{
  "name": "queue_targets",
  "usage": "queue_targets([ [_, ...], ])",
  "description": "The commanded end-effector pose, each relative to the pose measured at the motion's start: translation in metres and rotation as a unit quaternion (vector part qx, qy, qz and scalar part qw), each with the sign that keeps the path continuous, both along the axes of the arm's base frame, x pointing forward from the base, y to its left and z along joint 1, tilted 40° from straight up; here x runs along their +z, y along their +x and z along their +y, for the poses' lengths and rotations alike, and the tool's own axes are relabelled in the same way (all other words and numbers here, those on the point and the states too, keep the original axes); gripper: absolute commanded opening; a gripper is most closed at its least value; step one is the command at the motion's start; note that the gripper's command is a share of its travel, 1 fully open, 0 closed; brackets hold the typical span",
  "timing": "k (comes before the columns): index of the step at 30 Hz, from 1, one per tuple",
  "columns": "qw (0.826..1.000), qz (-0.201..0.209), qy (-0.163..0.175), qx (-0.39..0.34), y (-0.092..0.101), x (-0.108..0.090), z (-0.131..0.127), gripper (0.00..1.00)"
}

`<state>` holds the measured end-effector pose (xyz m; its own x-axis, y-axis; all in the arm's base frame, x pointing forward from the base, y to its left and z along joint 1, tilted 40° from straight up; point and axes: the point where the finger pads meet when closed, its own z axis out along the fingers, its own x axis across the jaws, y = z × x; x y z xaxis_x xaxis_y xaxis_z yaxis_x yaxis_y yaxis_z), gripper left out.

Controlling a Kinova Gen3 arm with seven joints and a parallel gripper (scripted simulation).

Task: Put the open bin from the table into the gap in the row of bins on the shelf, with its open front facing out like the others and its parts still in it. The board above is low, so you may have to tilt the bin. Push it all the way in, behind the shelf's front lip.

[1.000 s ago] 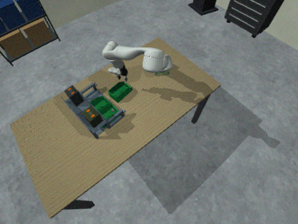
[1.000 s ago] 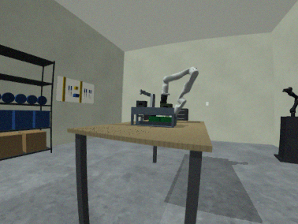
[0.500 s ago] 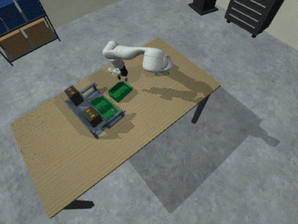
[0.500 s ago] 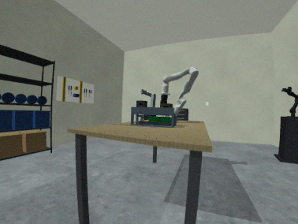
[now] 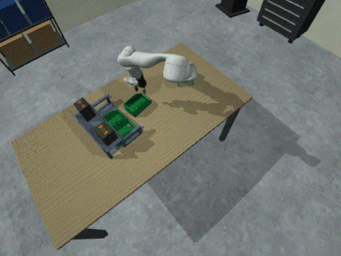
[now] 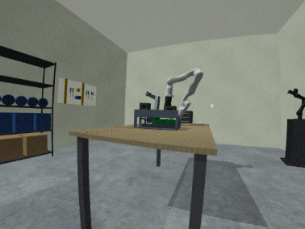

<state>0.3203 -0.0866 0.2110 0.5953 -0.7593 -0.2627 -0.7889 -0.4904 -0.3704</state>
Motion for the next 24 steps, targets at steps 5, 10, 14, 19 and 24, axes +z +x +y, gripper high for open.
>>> queue_targets([
  [5, 1.000, 0.000, 0.007, -0.013, 0.0002, 0.0026, 0.0002, 1.00],
  [10, 1.000, 0.001, 0.013, -0.021, 0.0004, 0.0036, 0.0022, 1.00],
  [14, 1.000, 0.001, 0.016, -0.025, 0.0010, 0.0043, 0.0029, 1.00],
  [19, 0.999, 0.000, 0.018, -0.029, 0.0016, 0.0050, 0.0034, 1.00],
  [24, 0.999, 0.000, 0.021, -0.033, 0.0022, 0.0058, 0.0039, 1.00],
])
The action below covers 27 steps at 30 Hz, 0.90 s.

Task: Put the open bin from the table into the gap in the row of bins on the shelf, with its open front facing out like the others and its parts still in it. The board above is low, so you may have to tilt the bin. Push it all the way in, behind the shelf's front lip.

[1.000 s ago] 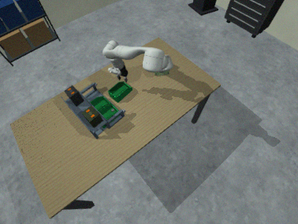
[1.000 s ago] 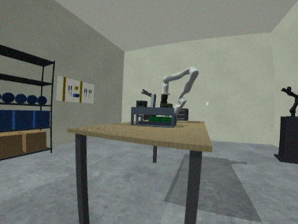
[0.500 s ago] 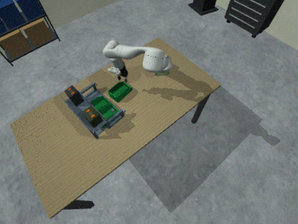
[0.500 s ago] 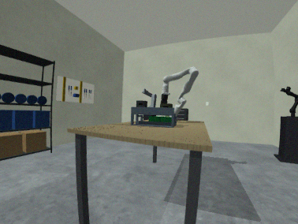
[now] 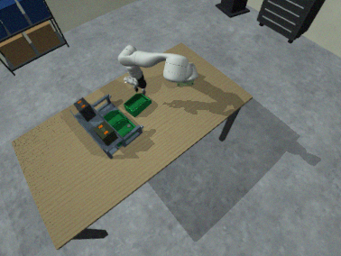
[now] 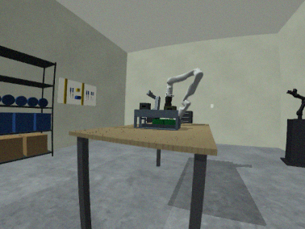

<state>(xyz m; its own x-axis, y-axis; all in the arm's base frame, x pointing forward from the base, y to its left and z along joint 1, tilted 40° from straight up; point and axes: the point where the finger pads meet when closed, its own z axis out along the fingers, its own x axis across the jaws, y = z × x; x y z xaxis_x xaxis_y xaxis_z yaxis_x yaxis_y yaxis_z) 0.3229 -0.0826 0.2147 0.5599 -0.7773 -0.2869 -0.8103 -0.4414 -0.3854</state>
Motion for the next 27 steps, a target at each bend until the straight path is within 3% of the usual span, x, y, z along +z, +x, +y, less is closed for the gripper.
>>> queue_targets([
  [1, 1.000, 0.000, 0.005, -0.010, -0.0002, 0.0021, -0.0002, 1.00],
  [27, 0.999, 0.000, 0.020, -0.032, 0.0027, 0.0061, 0.0031, 1.00],
])
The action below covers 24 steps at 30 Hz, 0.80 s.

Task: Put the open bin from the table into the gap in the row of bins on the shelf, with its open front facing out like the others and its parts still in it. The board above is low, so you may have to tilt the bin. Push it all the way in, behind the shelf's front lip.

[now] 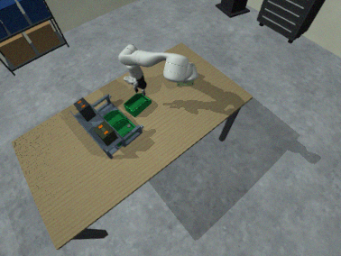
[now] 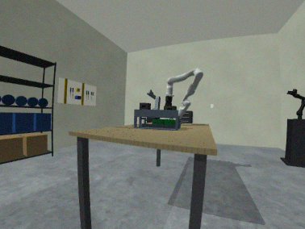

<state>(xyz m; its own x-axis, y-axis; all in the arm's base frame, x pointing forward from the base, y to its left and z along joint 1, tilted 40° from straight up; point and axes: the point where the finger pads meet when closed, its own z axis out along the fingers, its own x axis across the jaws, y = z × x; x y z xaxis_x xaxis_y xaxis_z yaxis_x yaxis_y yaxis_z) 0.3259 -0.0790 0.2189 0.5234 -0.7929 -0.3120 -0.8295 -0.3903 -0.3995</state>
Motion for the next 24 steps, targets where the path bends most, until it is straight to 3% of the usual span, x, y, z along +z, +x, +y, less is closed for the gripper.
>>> queue_targets([
  [1, 1.000, 0.001, 0.007, -0.012, -0.0003, 0.0023, 0.0004, 1.00],
  [24, 0.999, 0.000, 0.021, -0.031, 0.0024, 0.0060, 0.0030, 1.00],
])
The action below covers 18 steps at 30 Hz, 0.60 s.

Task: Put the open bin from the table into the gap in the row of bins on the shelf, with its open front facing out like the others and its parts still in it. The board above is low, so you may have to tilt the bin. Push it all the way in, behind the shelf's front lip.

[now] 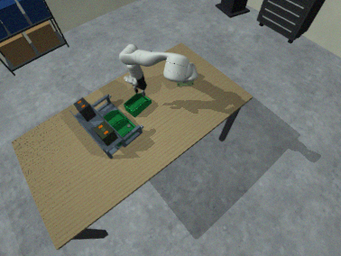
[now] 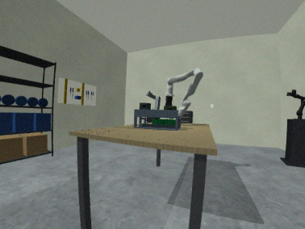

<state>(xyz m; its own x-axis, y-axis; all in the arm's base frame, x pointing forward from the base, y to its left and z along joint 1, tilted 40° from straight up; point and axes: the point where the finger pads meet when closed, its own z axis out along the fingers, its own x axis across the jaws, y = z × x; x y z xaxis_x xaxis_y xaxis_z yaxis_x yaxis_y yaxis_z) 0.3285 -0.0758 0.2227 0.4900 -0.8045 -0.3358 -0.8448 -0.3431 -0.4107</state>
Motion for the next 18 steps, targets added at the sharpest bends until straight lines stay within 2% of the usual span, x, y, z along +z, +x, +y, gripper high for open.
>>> queue_targets([
  [1, 1.000, 0.000, 0.005, -0.010, 0.0001, 0.0024, -0.0005, 1.00],
  [18, 0.999, 0.000, 0.018, -0.027, 0.0023, 0.0056, 0.0020, 1.00],
])
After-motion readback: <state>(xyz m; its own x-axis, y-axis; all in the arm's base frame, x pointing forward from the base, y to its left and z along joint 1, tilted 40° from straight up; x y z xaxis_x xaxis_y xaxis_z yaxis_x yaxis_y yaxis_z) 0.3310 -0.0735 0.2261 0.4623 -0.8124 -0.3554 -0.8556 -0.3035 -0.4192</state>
